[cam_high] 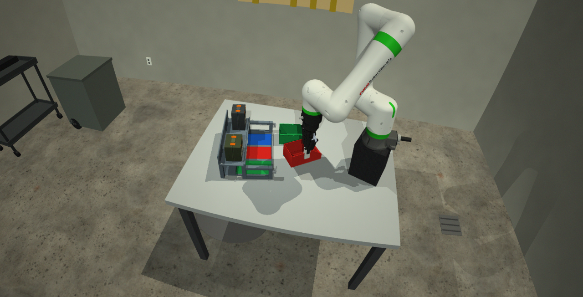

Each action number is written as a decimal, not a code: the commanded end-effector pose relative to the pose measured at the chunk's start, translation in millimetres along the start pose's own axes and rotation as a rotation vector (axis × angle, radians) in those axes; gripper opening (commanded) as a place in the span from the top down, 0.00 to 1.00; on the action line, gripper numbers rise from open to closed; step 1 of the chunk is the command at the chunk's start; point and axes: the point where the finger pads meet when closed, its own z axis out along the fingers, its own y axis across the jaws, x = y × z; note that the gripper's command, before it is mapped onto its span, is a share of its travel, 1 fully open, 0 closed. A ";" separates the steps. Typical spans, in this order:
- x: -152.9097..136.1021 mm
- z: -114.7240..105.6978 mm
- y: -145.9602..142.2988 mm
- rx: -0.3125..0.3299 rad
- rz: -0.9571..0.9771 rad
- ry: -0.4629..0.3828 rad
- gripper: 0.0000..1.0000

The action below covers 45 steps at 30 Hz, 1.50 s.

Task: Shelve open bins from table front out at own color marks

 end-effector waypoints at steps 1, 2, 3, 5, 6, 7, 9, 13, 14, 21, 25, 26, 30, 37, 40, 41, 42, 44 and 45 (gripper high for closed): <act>0.1 -0.2 -5.0 0.000 0.017 0.000 1.00; 0.2 -0.2 -7.1 0.000 0.024 0.000 1.00; 0.4 -0.2 -9.2 0.000 0.032 0.000 1.00; 0.7 -0.2 -13.5 0.000 0.047 0.000 1.00; 0.9 -0.2 -15.8 0.000 0.054 0.000 1.00; 1.0 -0.2 -18.1 0.000 0.062 0.000 1.00; 1.4 -0.2 -22.7 0.000 0.079 0.000 1.00; 2.1 -0.2 -32.3 0.000 0.112 0.000 1.00; 2.1 -0.2 -32.3 0.000 0.112 0.000 1.00; 3.1 -0.2 -47.1 0.000 0.163 0.000 1.00; 3.8 -0.2 -56.9 0.000 0.197 0.000 1.00; 4.0 -0.3 -59.3 0.000 0.205 0.000 1.00; 4.7 -0.3 -68.6 0.000 0.238 0.000 1.00; 5.5 -0.3 -79.6 0.000 0.276 0.000 1.00; 5.9 -0.3 -85.6 0.000 0.297 0.000 1.00; 6.1 -0.3 -87.5 0.000 0.303 0.000 1.00; 6.2 -0.3 -89.3 0.000 0.309 0.000 1.00; 6.5 -0.3 -92.7 0.000 0.321 0.000 1.00; 6.6 -0.3 -94.4 0.000 0.327 0.000 1.00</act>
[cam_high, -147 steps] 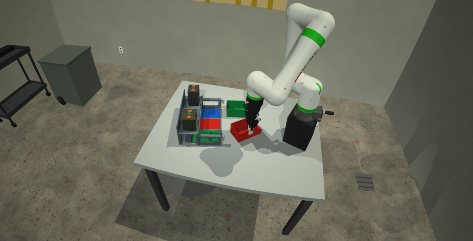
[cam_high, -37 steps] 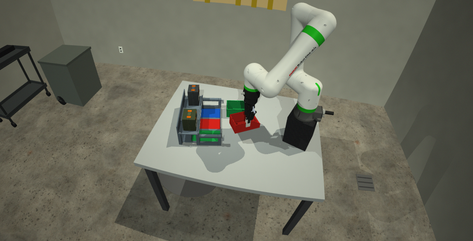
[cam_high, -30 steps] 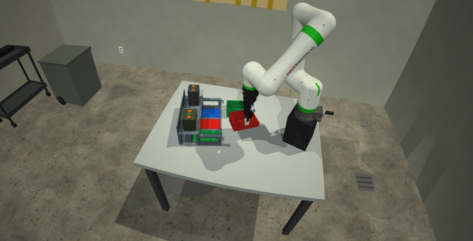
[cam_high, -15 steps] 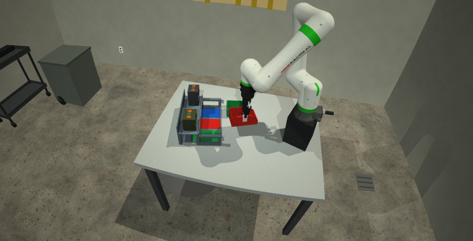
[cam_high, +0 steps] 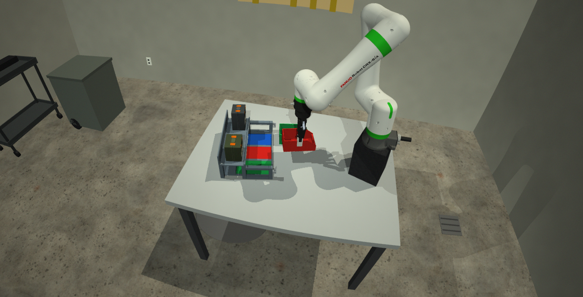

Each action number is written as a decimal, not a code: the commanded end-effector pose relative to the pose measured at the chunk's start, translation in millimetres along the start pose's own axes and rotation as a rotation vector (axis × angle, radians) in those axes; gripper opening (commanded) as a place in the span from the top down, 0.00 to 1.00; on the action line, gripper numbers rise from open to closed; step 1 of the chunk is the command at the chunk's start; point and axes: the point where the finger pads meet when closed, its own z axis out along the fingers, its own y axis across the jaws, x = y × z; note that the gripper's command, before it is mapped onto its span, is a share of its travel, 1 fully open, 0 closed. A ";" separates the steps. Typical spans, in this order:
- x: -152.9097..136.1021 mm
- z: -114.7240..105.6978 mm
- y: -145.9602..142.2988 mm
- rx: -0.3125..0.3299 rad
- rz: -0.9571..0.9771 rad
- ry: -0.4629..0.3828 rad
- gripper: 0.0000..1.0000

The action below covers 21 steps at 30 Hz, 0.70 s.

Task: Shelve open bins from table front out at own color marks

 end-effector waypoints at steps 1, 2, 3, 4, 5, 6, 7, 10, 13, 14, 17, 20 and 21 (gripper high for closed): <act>-1.3 -0.1 -4.4 0.000 0.015 0.000 1.00; -1.7 -0.1 -5.8 0.000 0.020 0.000 1.00; -1.7 -0.1 -5.8 0.000 0.020 0.000 1.00; -1.7 -0.1 -5.8 0.000 0.020 0.000 1.00; -2.0 -0.1 -7.2 0.000 0.025 0.000 1.00; -2.4 -0.1 -8.5 0.000 0.030 0.000 1.00; -2.7 -0.1 -9.7 0.000 0.034 0.000 1.00; -3.5 -0.1 -13.0 0.000 0.046 0.000 1.00; -4.1 -0.1 -15.6 0.000 0.055 0.000 1.00; -4.3 -0.1 -16.3 0.000 0.058 0.000 1.00; -4.7 -0.1 -18.1 0.000 0.064 0.000 1.00; -5.0 -0.1 -18.9 0.000 0.067 0.000 1.00; -5.0 -0.1 -18.9 0.000 0.067 0.000 1.00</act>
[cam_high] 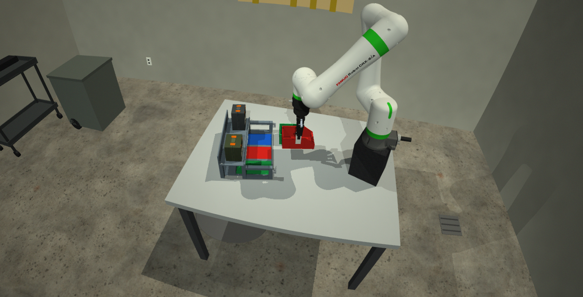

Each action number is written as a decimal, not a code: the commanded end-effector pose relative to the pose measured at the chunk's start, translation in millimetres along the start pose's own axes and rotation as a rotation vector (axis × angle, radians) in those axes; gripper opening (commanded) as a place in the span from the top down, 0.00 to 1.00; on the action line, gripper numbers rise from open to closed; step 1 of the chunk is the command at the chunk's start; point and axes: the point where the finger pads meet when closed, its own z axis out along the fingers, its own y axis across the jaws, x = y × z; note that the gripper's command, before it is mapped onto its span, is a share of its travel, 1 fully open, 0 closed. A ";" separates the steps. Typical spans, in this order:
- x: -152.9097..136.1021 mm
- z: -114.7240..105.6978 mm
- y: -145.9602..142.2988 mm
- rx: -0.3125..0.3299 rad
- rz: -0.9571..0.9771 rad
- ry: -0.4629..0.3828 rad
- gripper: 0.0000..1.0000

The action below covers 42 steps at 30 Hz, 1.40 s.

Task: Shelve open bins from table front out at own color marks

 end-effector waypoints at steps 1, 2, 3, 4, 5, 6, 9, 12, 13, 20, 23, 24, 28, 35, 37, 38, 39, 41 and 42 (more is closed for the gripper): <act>-0.3 -0.1 -0.5 0.000 0.001 0.000 1.00; -0.4 -0.1 -0.7 0.000 0.002 0.000 1.00; -0.5 -0.1 -1.0 0.000 0.003 0.000 1.00; -0.5 -0.1 -1.1 0.000 0.004 0.000 1.00; -0.6 -0.1 -1.3 0.000 0.004 0.000 1.00; -0.6 -0.1 -1.4 0.000 0.005 0.000 1.00; -0.6 -0.1 -1.5 0.000 0.005 0.000 1.00; -0.6 -0.1 -1.5 0.000 0.005 0.000 1.00; -0.6 -0.1 -1.5 0.000 0.005 0.000 1.00; -0.6 -0.1 -1.5 0.000 0.005 0.000 1.00; -0.6 -0.1 -1.5 0.000 0.005 0.000 1.00; -0.6 -0.1 -1.5 0.000 0.005 0.000 1.00; -1.6 1.1 -1.5 0.000 0.005 0.000 1.00; -6.3 8.0 -1.6 0.000 0.005 0.000 1.00; -9.5 12.4 -1.6 0.000 0.005 0.000 1.00; -11.2 15.0 -1.6 0.000 0.005 0.000 1.00; -13.1 17.7 -1.6 0.000 0.005 0.000 1.00; -17.2 23.5 -1.7 0.000 0.005 0.000 1.00; -19.3 26.5 -1.7 0.000 0.005 0.000 1.00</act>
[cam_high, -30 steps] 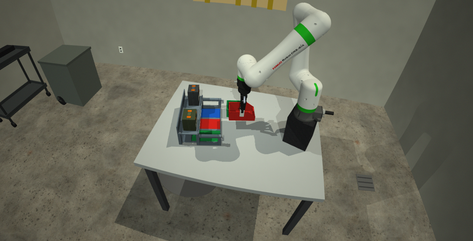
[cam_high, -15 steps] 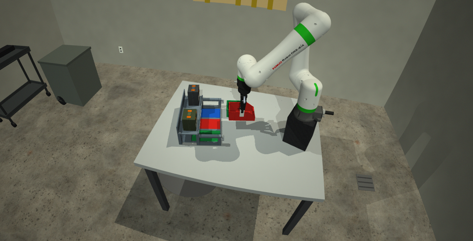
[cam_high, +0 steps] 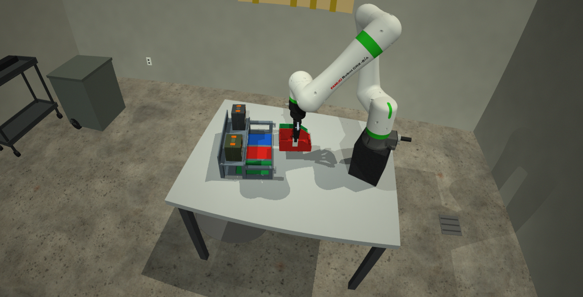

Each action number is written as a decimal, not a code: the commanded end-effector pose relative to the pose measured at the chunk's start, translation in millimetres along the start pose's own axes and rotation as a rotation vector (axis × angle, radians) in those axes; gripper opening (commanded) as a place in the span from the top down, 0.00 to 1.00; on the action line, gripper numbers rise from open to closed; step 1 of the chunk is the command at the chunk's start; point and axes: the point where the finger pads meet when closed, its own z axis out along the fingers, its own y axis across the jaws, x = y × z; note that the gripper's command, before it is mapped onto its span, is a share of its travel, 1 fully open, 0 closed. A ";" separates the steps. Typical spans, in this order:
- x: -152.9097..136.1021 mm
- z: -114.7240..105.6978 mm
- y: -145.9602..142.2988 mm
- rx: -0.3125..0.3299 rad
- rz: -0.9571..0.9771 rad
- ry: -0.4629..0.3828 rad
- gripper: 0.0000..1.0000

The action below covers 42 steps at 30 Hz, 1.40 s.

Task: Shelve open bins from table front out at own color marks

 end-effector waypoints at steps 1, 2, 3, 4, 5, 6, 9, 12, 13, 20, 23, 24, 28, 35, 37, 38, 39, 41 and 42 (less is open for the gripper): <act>-7.0 9.3 -0.1 0.000 0.000 0.000 1.00; -9.1 12.4 -0.1 0.000 0.000 0.000 1.00; -11.2 15.4 -0.1 0.000 0.000 0.000 1.00; -13.2 18.3 -0.1 0.000 0.000 0.000 1.00; -15.2 21.0 -0.1 0.000 0.000 0.000 1.00; -17.0 23.6 -0.1 0.000 0.000 0.000 1.00; -18.7 26.0 -0.1 0.000 0.000 0.000 1.00; -22.8 31.9 -0.1 0.000 0.000 0.000 1.00; -23.8 33.3 -0.1 0.000 0.000 0.000 1.00; -26.1 36.7 -0.1 0.000 0.000 0.000 1.00; -26.1 36.7 -0.1 0.000 0.000 0.000 1.00; -26.1 36.7 -0.1 0.000 0.000 0.000 1.00; -26.1 36.7 -0.1 0.000 0.000 0.000 1.00; -26.2 36.6 -0.1 0.000 0.000 0.000 1.00; -26.2 36.6 -0.1 0.000 0.000 0.002 1.00; -26.3 36.5 -0.2 0.000 0.000 0.004 1.00; -26.4 36.4 -0.2 0.000 0.000 0.006 1.00; -26.7 36.2 -0.2 0.000 0.000 0.012 1.00; -26.7 36.2 -0.2 0.000 0.000 0.012 1.00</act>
